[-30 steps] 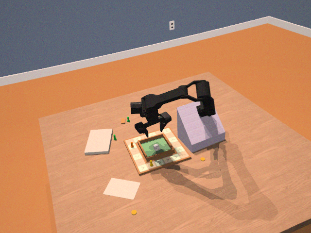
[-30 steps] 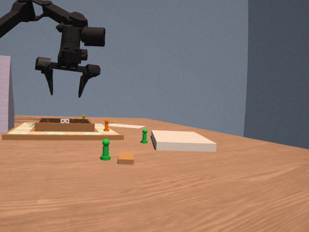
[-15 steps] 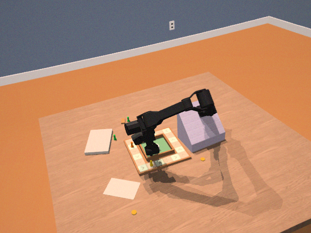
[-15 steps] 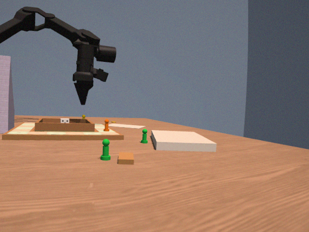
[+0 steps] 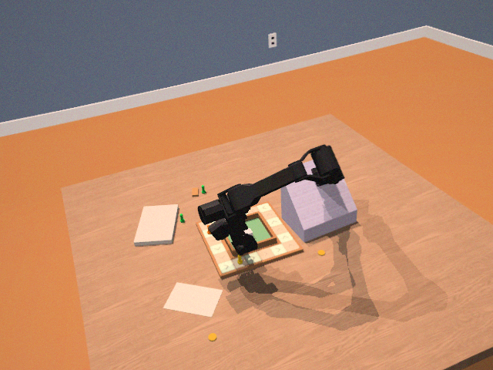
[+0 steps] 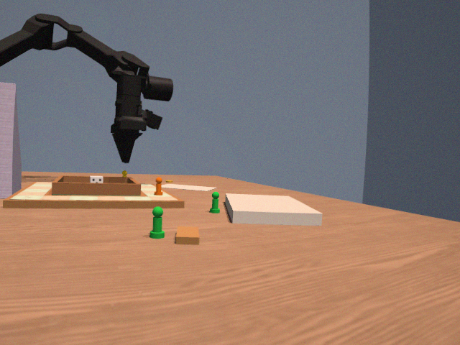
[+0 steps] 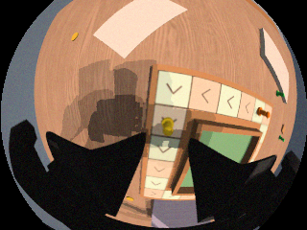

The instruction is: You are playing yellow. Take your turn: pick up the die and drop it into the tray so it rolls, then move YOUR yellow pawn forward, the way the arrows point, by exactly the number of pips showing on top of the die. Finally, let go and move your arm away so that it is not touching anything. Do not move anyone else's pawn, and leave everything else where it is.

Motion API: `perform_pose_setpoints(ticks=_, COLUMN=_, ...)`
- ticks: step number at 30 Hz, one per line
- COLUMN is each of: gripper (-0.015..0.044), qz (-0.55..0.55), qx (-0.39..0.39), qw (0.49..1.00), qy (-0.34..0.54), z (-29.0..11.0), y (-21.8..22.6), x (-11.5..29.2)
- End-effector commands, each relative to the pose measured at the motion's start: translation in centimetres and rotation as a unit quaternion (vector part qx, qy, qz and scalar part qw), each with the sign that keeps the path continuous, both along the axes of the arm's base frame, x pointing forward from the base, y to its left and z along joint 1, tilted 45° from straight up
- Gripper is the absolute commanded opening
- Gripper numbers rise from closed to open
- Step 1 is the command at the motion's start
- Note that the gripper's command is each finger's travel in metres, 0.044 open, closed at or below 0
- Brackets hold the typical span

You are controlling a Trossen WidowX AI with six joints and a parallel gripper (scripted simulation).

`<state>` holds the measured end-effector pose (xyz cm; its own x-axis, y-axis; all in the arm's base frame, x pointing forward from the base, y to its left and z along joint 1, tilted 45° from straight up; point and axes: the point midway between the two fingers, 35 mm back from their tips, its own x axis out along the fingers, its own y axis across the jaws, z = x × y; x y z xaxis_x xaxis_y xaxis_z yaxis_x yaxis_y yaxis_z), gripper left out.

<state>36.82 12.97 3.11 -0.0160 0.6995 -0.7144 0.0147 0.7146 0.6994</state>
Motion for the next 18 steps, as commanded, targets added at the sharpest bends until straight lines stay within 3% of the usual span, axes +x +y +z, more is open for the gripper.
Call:
perform_pose_setpoints(ticks=1, gripper=0.02, qz=-0.002, qx=0.001, qw=1.0, qy=0.005, z=-0.5, y=0.3, x=-0.1)
perform_pose_setpoints(ticks=18, gripper=0.02, qz=-0.002, qx=0.002, qw=1.0, qy=0.005, z=-2.4, y=2.3, x=-0.2)
